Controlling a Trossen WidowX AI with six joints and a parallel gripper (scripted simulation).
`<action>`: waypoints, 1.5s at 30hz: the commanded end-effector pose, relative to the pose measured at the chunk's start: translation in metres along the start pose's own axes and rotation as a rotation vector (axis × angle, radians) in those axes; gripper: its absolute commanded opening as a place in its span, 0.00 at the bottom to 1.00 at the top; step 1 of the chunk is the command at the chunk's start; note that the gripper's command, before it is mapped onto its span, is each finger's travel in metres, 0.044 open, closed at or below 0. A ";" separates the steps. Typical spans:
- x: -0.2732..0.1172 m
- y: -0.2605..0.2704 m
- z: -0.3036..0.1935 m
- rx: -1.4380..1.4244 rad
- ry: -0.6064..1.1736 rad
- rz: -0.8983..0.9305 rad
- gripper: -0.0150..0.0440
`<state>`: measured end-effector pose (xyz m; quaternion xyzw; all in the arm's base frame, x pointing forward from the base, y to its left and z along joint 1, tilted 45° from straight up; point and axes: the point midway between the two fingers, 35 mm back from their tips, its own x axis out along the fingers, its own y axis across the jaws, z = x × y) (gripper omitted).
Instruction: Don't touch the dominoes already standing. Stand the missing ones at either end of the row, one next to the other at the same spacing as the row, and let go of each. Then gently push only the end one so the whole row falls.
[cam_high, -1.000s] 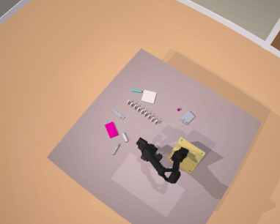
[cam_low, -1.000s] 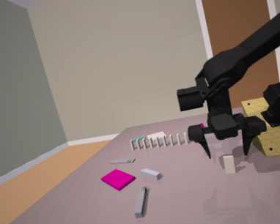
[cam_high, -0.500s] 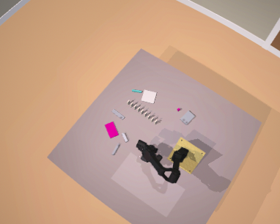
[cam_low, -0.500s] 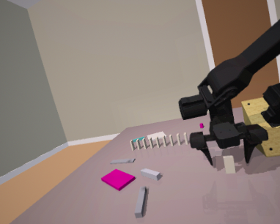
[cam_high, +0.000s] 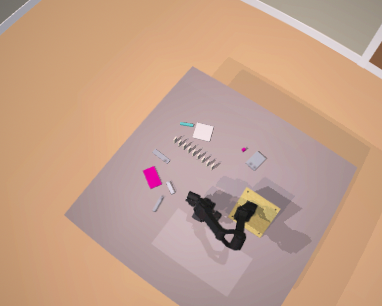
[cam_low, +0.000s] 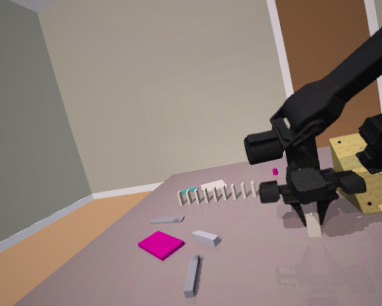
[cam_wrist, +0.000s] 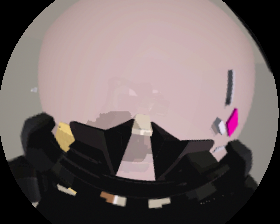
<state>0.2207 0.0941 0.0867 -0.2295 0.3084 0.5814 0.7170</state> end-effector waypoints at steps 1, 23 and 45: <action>0.000 0.000 0.000 0.004 -0.002 -0.001 0.44; -0.134 0.000 -0.001 0.135 0.009 -0.019 0.44; -0.139 -0.098 -0.239 1.536 0.010 -0.020 0.44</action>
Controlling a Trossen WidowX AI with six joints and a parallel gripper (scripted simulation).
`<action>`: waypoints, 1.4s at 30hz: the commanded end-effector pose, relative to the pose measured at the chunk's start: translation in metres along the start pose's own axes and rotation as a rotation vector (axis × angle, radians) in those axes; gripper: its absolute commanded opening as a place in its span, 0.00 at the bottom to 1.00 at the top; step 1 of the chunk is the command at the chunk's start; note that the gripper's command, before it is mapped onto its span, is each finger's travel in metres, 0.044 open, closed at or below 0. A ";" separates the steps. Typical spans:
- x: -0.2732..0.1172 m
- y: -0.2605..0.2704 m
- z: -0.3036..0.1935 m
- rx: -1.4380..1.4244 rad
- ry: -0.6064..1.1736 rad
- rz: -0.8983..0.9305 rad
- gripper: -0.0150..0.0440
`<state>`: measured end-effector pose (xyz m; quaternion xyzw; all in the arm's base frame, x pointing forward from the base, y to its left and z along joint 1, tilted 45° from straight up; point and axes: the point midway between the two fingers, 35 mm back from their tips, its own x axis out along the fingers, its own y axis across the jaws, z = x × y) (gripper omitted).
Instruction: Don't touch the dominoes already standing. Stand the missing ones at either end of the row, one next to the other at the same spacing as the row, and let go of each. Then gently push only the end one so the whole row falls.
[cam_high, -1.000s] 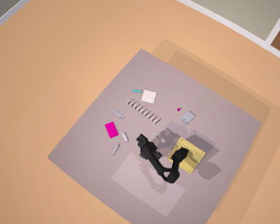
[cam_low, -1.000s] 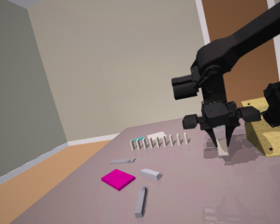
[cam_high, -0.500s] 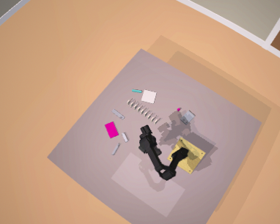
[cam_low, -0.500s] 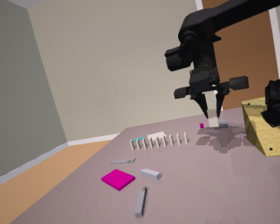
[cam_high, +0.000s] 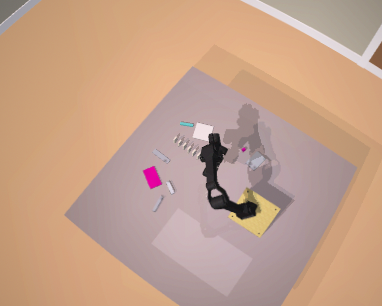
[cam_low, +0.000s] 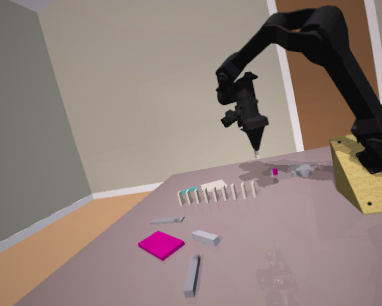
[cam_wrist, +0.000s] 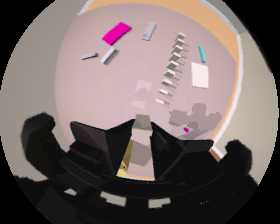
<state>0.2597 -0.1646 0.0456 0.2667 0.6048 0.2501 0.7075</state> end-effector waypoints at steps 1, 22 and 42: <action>0.007 -0.045 -0.008 0.207 0.007 0.000 0.44; 0.088 -0.051 -0.003 0.217 0.005 -0.001 0.44; 0.138 -0.045 -0.008 0.215 0.005 0.006 0.44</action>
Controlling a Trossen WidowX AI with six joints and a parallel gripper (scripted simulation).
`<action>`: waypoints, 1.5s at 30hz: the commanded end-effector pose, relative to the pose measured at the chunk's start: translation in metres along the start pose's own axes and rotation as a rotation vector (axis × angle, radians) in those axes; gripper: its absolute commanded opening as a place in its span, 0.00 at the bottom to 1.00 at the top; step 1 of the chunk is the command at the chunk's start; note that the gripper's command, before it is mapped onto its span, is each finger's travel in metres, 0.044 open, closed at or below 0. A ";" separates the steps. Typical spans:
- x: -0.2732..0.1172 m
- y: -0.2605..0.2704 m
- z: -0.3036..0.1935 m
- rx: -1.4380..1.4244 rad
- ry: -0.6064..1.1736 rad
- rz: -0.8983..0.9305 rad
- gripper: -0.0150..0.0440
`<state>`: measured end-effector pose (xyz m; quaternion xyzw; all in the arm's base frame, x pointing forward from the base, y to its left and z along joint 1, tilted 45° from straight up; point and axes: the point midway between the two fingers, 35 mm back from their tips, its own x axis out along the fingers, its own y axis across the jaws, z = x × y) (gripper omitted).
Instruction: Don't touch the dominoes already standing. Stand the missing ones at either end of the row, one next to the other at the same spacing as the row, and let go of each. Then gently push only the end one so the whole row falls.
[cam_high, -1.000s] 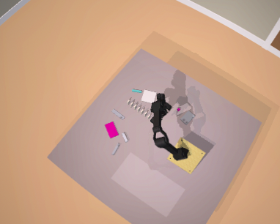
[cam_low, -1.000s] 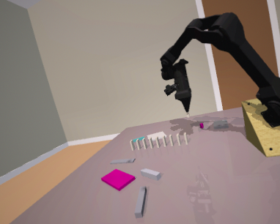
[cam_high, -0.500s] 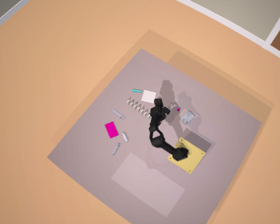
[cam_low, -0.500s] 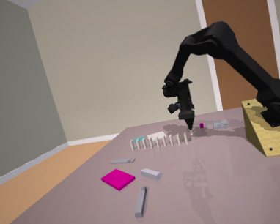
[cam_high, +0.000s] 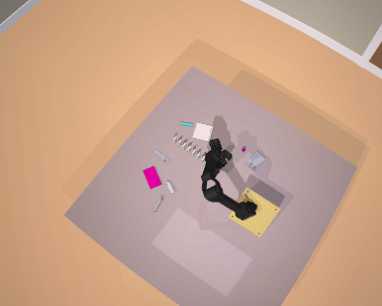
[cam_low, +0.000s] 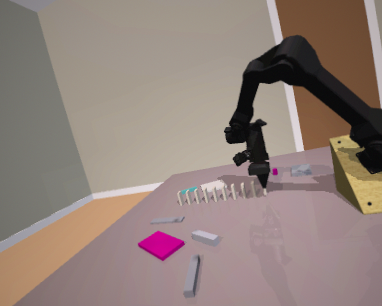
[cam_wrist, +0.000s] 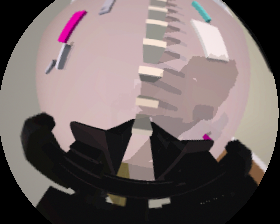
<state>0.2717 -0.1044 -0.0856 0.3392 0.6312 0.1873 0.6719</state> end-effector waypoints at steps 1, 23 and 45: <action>0.001 0.001 0.001 0.004 -0.005 0.004 0.44; -0.071 -0.004 0.007 0.004 -0.003 -0.007 1.00; -0.092 -0.003 -0.022 -0.929 0.000 -0.002 0.51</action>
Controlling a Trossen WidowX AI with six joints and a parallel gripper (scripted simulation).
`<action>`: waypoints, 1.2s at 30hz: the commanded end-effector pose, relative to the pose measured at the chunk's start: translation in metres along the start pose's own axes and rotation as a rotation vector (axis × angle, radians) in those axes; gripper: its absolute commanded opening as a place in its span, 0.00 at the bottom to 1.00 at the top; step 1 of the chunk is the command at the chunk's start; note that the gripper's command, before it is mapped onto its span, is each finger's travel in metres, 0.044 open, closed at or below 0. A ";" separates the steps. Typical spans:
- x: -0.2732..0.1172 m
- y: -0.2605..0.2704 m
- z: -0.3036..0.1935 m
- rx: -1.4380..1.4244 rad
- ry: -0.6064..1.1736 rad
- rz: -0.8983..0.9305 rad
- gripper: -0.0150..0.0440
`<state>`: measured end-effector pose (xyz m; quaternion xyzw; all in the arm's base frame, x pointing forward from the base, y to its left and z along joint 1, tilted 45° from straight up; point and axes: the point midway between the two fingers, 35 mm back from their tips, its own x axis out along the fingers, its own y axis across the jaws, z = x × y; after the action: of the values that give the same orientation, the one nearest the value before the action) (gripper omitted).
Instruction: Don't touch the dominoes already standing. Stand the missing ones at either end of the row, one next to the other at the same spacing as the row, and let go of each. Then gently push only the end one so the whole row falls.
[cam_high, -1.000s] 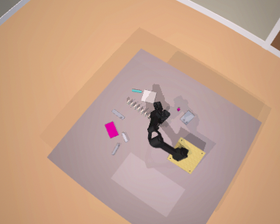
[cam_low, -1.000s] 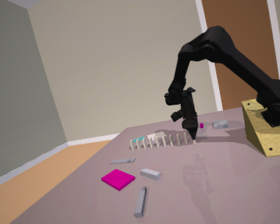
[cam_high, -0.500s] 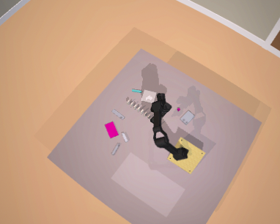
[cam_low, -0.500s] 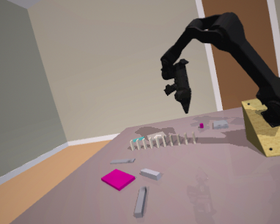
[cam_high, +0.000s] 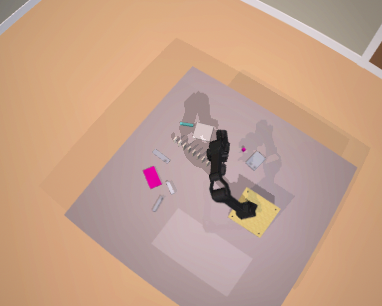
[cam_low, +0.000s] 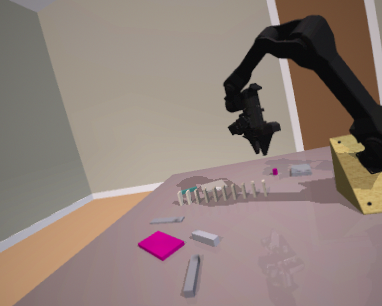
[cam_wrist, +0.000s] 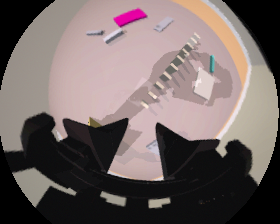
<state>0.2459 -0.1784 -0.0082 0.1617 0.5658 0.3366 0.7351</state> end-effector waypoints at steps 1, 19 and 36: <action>0.022 0.006 -0.012 -0.528 -0.001 0.000 0.47; 0.043 0.015 -0.024 -1.064 -0.004 0.000 0.25; 0.043 0.015 -0.024 -1.064 -0.004 0.000 0.25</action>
<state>0.2235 -0.1423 -0.0374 -0.2301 0.3192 0.5776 0.7152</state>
